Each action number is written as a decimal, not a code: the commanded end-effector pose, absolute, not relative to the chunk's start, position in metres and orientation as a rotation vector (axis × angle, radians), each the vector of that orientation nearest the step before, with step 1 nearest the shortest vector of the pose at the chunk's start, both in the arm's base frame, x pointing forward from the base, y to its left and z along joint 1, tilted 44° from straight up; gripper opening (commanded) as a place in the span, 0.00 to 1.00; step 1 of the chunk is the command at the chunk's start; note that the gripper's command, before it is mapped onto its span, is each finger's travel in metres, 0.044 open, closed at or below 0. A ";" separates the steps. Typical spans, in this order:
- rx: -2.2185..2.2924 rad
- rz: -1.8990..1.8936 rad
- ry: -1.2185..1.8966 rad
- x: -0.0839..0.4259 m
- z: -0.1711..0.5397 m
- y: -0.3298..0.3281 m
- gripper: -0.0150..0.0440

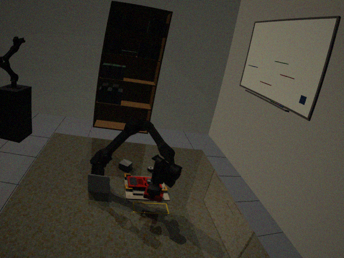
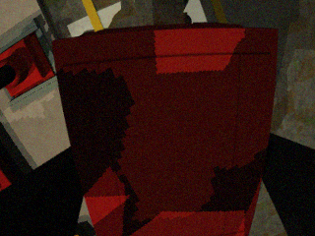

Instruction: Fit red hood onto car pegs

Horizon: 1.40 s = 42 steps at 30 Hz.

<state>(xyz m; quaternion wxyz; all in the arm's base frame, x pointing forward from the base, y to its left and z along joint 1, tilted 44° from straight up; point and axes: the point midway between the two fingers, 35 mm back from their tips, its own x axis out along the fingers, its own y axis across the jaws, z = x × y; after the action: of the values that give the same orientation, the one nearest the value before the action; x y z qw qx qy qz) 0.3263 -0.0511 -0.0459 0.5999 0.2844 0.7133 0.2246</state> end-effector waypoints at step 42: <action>0.401 0.783 1.506 0.315 0.105 0.075 0.25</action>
<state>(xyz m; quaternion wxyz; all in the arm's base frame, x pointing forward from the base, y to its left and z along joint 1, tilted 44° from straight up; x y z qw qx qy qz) 0.3198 0.0675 0.0950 0.6413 0.1770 0.6659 0.3376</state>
